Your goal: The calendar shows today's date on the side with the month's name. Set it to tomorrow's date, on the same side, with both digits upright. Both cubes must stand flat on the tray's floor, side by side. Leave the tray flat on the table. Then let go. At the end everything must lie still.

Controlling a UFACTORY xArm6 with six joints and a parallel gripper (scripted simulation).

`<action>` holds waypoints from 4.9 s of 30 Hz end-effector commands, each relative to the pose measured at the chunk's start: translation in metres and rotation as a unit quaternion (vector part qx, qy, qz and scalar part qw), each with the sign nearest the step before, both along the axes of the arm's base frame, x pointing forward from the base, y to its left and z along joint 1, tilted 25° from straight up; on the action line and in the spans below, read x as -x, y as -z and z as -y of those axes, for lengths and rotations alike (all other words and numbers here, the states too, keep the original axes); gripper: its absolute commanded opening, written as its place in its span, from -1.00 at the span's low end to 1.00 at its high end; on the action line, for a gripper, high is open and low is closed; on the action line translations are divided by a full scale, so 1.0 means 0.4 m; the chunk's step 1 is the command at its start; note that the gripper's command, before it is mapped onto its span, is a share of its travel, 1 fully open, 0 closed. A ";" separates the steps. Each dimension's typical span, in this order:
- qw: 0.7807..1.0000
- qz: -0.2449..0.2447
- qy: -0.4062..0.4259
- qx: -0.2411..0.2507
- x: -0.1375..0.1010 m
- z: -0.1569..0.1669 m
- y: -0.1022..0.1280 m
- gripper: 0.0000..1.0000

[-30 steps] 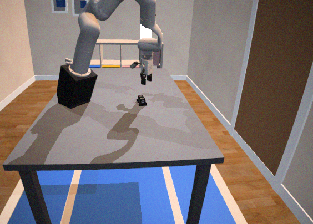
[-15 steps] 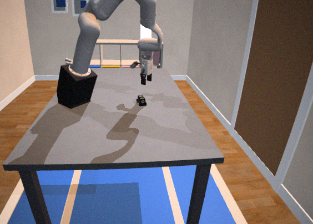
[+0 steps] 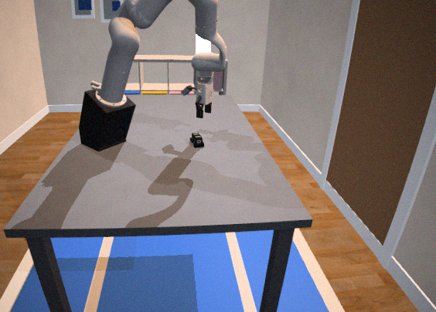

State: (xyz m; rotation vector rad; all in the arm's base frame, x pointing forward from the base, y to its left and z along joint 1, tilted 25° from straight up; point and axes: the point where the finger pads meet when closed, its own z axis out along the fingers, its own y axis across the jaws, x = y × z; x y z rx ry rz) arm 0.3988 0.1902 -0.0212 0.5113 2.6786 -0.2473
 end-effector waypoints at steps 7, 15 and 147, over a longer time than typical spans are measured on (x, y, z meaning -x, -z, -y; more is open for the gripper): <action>1.000 0.001 0.000 -0.001 -0.002 -0.002 -0.003 1.00; 1.000 0.001 0.000 -0.001 -0.002 -0.002 -0.003 1.00; 0.707 0.172 0.639 -0.250 -0.185 0.334 -0.165 1.00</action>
